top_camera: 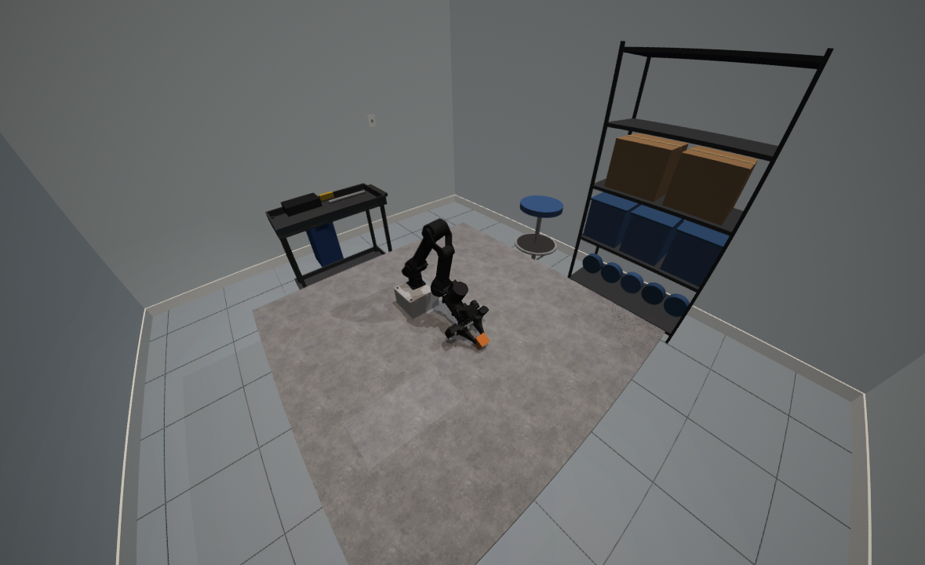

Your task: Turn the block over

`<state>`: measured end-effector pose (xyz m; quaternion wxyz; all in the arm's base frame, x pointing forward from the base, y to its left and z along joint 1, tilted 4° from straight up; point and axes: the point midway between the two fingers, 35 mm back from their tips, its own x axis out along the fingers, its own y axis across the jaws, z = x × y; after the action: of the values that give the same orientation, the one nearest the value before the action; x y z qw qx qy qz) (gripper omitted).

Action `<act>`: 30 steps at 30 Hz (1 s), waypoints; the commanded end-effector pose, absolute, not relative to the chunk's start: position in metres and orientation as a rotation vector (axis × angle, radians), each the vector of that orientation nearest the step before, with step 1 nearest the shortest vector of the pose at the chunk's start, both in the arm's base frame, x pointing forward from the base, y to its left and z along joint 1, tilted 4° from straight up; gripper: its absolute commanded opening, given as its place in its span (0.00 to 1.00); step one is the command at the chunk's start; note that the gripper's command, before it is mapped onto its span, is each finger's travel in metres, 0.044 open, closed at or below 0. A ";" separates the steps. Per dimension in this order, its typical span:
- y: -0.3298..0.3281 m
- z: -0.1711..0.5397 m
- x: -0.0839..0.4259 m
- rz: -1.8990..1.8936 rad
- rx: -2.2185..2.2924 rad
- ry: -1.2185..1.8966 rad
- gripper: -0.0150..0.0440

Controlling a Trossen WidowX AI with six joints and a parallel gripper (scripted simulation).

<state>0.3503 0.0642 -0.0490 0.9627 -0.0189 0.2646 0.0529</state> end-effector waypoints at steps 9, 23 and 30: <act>0.064 -0.048 0.350 0.105 -0.045 0.532 0.79; 0.064 -0.048 0.350 0.105 -0.045 0.532 1.00; 0.064 -0.048 0.350 0.105 -0.045 0.532 1.00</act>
<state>0.3506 0.0642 -0.0485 0.9631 -0.0188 0.2634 0.0527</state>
